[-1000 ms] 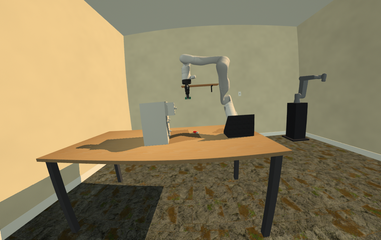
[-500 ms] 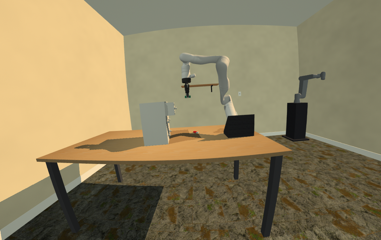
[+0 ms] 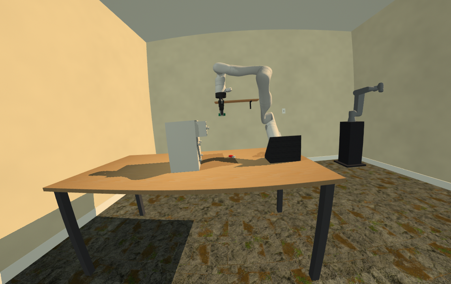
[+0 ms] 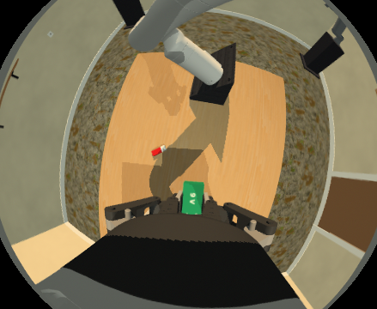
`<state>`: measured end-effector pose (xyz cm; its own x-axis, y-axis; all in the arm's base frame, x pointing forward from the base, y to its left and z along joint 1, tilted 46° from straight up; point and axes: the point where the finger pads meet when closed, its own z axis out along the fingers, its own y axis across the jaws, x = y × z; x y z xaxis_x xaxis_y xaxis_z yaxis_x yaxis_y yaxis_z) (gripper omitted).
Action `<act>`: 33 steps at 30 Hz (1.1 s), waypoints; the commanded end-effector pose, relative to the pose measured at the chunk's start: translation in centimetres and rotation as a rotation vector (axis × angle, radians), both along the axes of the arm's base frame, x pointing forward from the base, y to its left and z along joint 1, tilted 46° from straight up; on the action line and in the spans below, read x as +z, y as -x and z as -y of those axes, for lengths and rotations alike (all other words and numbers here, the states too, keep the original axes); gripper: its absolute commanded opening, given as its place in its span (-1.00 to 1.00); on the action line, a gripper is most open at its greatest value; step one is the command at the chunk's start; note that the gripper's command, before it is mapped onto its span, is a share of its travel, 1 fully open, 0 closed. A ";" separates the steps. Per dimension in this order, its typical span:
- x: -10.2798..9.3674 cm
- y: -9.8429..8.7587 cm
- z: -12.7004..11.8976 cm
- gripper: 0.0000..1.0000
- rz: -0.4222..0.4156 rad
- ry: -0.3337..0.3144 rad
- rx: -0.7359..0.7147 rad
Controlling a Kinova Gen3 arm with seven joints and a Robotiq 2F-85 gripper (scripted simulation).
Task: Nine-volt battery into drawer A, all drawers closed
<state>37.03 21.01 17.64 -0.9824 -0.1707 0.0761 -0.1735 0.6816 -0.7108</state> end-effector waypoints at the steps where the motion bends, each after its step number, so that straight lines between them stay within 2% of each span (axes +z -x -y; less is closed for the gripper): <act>1: 0.0 0.1 -0.1 -0.55 0.010 -0.003 0.011; 13: 0.0 0.2 -0.1 -0.55 0.086 -0.022 0.091; 33: -0.1 0.6 0.2 -0.55 0.356 -0.091 0.372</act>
